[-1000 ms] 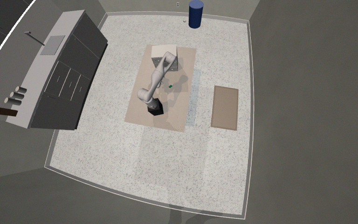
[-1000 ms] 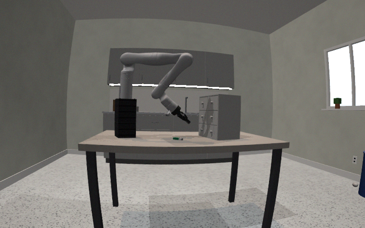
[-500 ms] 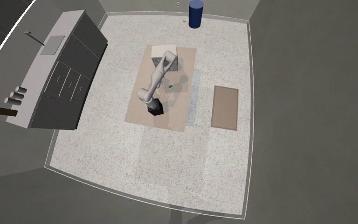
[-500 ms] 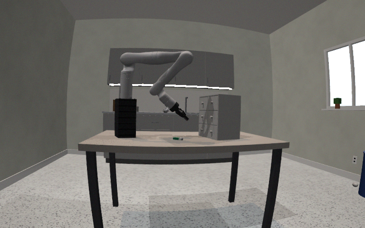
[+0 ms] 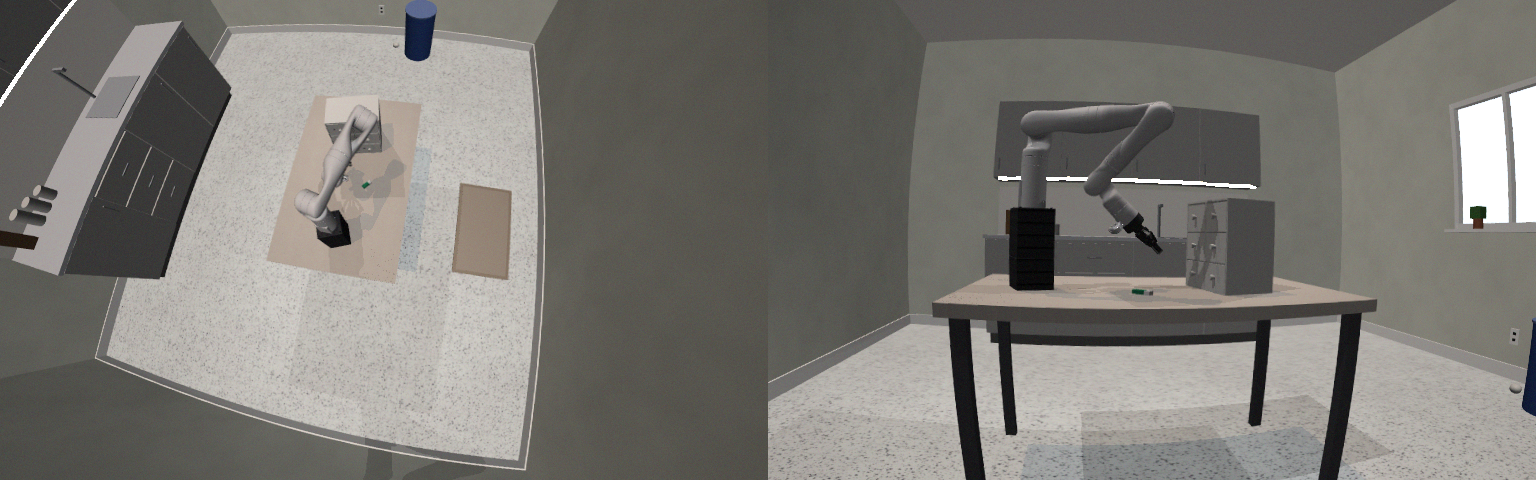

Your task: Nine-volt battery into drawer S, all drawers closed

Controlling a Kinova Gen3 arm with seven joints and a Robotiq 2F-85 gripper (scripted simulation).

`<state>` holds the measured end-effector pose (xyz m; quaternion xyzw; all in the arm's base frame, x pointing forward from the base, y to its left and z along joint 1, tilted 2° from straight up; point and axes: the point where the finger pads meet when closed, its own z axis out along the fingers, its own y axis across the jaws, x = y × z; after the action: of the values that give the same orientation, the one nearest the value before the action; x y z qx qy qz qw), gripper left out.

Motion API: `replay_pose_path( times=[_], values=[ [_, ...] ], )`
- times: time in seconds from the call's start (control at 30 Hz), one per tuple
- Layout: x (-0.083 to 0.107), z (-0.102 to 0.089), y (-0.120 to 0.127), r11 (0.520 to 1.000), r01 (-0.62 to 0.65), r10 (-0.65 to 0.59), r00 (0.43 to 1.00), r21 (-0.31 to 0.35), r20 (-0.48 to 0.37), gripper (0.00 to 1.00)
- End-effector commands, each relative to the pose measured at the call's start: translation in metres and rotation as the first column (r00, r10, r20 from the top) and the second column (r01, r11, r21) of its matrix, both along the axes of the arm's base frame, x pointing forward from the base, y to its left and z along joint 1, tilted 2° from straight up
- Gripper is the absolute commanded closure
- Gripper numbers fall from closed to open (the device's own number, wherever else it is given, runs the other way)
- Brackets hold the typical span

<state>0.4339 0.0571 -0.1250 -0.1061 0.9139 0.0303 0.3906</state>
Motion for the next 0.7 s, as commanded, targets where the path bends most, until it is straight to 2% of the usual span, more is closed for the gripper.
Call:
replay_pose_path(
  times=[0.0,0.1,0.57,0.67],
  values=[
    [0.004,0.010,0.000,1.000,-0.003,0.003,1.000,-0.005,-0.004,1.00],
    [0.003,0.011,-0.001,1.000,-0.002,0.002,1.000,-0.007,-0.013,1.00],
    [-0.013,0.031,-0.004,0.999,-0.001,-0.007,0.982,-0.047,-0.187,1.00],
    [-0.015,0.033,-0.004,0.999,-0.002,-0.009,0.980,-0.050,-0.201,1.00]
  ],
)
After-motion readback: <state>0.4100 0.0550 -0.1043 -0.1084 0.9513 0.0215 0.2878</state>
